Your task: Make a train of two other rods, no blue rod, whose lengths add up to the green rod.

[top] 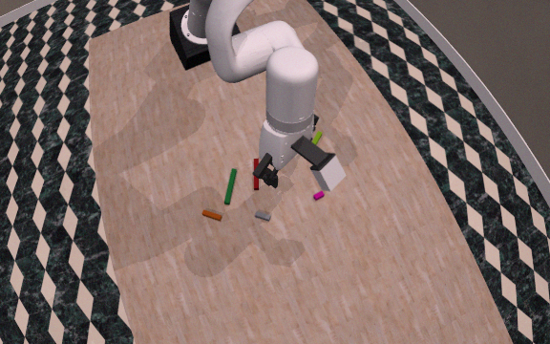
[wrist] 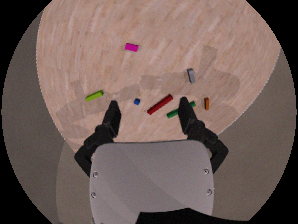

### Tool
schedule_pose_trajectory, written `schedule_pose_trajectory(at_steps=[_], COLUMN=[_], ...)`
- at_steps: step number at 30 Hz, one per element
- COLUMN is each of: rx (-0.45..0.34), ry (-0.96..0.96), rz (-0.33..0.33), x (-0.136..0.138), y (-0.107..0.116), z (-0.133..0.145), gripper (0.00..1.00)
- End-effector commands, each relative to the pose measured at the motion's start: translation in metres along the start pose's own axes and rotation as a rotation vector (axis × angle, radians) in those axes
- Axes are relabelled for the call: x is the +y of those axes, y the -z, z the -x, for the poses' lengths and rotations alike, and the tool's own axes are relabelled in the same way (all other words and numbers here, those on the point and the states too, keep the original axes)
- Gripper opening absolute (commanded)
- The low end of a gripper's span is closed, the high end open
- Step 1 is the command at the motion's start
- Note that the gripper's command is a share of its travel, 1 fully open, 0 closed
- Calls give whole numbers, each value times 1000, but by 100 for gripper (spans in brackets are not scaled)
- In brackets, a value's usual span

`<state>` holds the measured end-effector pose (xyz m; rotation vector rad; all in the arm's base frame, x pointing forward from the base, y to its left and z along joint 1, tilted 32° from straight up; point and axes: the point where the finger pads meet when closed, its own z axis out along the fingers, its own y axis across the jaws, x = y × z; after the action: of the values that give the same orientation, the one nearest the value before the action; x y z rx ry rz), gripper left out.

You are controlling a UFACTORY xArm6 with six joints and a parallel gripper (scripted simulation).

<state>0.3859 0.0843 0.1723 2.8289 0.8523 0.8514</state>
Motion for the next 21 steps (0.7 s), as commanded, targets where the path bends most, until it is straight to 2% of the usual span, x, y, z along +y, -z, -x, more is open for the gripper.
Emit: schedule_pose_trajectory(at_steps=[1,6,8,9,21], rx=[9,10,10,11,14], ry=[166,321,321,403,756], rz=[-17,-16,-16,-16,-14], x=[-2,-5,-5,-6,-12], y=[1,1,1,1,1], z=[0,0,0,1,2], gripper=[100,100,100,100,100])
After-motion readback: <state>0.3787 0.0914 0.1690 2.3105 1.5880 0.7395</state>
